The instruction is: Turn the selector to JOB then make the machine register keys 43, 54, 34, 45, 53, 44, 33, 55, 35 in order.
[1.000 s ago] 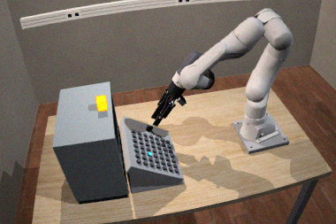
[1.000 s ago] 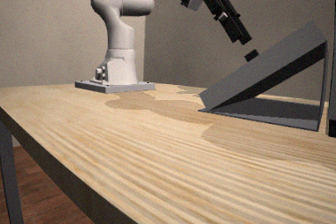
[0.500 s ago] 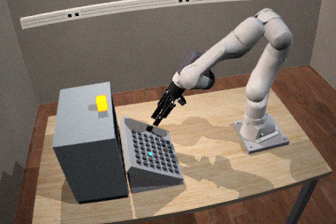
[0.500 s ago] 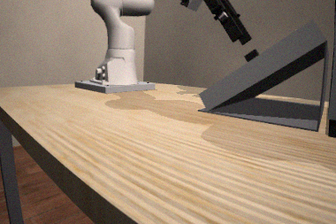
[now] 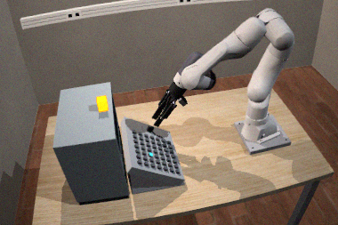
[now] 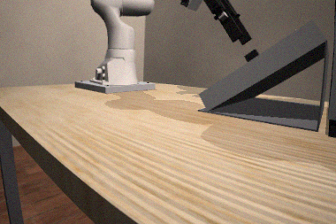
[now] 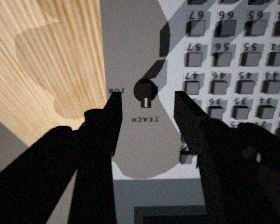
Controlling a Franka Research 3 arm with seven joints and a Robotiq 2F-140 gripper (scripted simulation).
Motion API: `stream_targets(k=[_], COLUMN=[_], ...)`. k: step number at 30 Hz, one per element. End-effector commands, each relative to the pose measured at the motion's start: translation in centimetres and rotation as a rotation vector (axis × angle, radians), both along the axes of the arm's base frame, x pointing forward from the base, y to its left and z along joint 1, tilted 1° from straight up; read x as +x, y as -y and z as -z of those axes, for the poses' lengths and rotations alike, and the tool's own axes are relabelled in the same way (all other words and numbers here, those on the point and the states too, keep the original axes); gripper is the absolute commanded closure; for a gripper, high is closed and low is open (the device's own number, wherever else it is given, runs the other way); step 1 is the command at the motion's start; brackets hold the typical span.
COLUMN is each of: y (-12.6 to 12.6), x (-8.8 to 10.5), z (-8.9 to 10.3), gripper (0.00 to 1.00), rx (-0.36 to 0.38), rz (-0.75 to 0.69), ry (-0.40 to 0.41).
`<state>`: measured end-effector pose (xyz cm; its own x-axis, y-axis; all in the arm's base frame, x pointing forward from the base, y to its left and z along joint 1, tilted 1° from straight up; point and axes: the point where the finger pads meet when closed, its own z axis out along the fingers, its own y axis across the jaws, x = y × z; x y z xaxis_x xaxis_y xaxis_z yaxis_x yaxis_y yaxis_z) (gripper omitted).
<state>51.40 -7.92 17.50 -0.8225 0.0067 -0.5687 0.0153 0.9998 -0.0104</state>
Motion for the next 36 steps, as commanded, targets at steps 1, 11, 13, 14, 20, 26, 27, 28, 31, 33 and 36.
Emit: stream_targets(k=[1,11,13,14,20,26,27,28,31,33,36], y=[0.1,0.1,0.1,0.1,0.1,0.1,0.1,0.1,0.1,0.1,0.1], x=[0.0,0.0,0.0,0.0,0.1,0.2,0.3,0.4,0.6,0.7,0.9], z=[0.0,0.0,0.0,0.0,0.1,0.4,0.4,0.5,0.8,1.0,1.3], gripper=[0.6,0.6,0.6,0.6,0.6,0.6,0.6,0.6,0.6,0.6,0.6], rx=[-0.002,-0.002,-0.002,-0.002,-0.002,-0.002,-0.002,-0.002,-0.002,-0.002,-0.002], rz=[-0.001,-0.001,-0.001,-0.001,-0.001,-0.001,-0.001,-0.001,-0.001,-0.001,-0.001], ry=[0.001,0.001,0.001,0.001,0.001,0.001,0.001,0.001,0.001,0.001,0.001])
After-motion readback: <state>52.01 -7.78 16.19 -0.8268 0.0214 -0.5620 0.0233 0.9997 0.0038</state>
